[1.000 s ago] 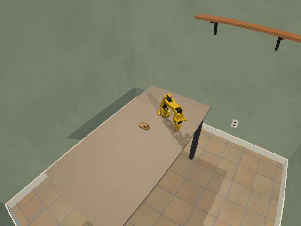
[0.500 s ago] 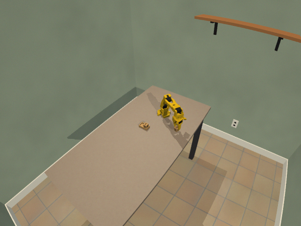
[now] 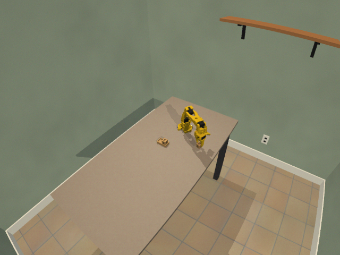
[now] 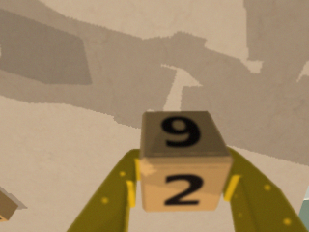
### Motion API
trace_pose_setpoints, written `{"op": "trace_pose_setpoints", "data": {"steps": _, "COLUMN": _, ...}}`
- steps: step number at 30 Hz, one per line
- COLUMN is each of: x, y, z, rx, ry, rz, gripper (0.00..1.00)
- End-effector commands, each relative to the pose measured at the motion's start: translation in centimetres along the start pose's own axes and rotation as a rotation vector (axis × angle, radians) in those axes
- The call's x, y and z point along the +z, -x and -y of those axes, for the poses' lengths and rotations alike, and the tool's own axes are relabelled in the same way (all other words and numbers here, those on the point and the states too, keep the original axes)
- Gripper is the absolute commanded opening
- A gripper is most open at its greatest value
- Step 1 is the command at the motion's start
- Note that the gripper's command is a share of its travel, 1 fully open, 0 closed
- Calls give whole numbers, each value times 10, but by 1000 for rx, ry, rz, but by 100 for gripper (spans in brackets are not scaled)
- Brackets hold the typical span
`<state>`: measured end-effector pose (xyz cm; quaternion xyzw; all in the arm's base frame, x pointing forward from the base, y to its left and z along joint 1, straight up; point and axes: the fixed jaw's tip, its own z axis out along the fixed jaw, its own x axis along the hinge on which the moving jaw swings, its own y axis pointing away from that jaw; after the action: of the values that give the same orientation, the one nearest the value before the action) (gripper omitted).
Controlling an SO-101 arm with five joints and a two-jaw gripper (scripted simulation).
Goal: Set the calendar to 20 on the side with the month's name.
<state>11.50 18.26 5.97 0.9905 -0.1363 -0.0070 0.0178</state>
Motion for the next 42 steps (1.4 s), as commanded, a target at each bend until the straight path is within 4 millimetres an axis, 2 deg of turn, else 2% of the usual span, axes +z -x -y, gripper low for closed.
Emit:
{"op": "trace_pose_setpoints", "data": {"steps": 1, "x": -13, "y": -12, "z": -2, "rx": 46, "ry": -75, "rz": -20, "gripper": 0}}
{"op": "trace_pose_setpoints", "data": {"steps": 6, "x": -10, "y": -30, "z": -20, "rx": 153, "ry": -74, "rz": -20, "gripper": 0}}
{"op": "trace_pose_setpoints", "data": {"steps": 8, "x": -10, "y": -30, "z": -20, "rx": 153, "ry": -74, "rz": -20, "gripper": 0}}
{"op": "trace_pose_setpoints", "data": {"steps": 18, "x": -3, "y": -51, "z": -51, "rx": 324, "ry": -74, "rz": -20, "gripper": 0}}
{"op": "trace_pose_setpoints", "data": {"steps": 42, "x": -2, "y": -52, "z": -54, "rx": 337, "ry": -74, "rz": -20, "gripper": 0}}
